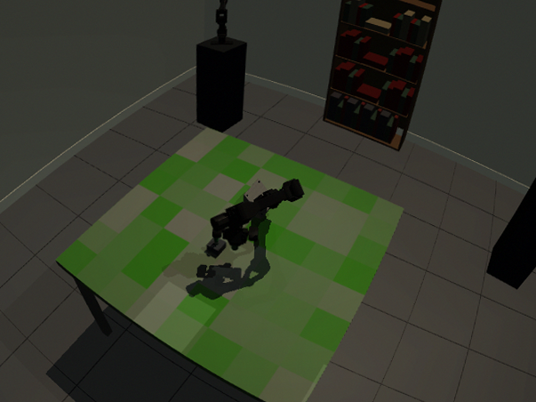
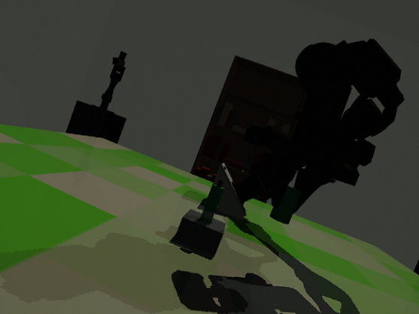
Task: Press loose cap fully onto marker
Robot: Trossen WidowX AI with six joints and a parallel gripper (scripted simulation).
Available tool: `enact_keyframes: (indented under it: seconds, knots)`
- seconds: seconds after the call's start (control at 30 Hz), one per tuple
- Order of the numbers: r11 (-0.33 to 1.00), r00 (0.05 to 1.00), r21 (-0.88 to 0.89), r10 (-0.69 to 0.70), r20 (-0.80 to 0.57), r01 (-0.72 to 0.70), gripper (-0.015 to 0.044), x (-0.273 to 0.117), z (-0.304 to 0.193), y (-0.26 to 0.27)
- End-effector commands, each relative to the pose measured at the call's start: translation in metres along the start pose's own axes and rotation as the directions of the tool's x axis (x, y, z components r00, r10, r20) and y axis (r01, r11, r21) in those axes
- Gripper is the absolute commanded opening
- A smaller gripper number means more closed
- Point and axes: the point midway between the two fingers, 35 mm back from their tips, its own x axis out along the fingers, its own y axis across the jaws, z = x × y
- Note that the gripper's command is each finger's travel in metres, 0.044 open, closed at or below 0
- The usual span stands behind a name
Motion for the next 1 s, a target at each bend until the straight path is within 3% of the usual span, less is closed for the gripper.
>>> enact_keyframes:
  seconds: [0.0, 0.63, 0.97]
  knots:
    - [1.0, 1.0, -0.003, -0.007, -0.004, 0.007, 0.0, -0.009, -0.008, -0.019]
    - [1.0, 1.0, -0.006, 0.004, -0.002, -0.004, 0.0, -0.041, -0.053, -0.086]
    - [1.0, 1.0, -0.007, 0.005, -0.001, -0.005, 0.0, -0.037, -0.055, -0.088]
